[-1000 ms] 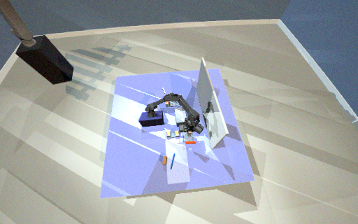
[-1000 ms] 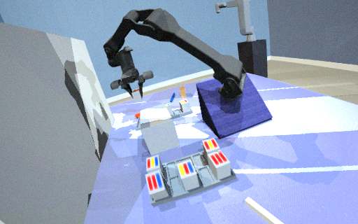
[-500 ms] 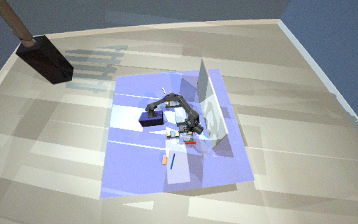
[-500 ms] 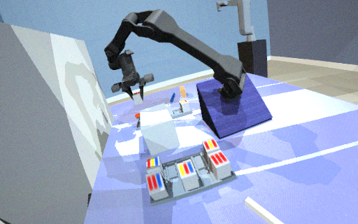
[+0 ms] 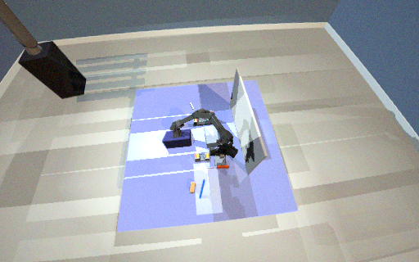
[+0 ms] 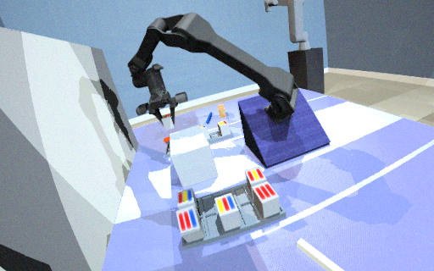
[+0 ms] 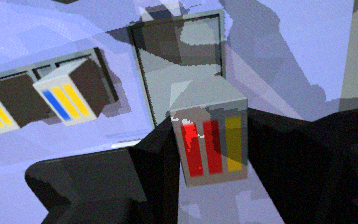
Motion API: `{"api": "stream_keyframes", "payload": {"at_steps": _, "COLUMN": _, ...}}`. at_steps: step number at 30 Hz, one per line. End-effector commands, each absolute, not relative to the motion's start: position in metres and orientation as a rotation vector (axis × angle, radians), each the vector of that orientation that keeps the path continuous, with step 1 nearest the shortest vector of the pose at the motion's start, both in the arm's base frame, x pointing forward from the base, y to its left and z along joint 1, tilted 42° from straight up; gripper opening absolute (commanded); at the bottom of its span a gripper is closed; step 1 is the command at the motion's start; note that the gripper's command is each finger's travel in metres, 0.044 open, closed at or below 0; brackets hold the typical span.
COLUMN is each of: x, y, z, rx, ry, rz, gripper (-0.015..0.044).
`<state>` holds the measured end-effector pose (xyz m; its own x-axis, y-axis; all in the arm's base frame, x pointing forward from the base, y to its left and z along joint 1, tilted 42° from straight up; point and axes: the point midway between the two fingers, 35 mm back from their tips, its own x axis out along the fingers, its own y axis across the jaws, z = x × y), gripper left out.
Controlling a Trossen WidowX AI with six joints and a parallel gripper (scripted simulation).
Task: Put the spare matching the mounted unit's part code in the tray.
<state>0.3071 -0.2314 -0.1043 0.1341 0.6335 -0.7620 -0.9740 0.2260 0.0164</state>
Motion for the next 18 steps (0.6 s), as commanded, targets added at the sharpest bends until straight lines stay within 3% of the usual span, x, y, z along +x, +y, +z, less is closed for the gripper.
{"api": "stream_keyframes", "payload": {"at_steps": 1, "x": 0.307, "y": -0.229, "z": -0.107, "rx": -0.561, "ry": 0.739, "rz": 1.258, "gripper": 0.0000}}
{"api": "stream_keyframes", "payload": {"at_steps": 18, "x": 0.309, "y": -0.219, "z": -0.118, "rx": -0.561, "ry": 0.738, "rz": 1.258, "gripper": 0.0000}}
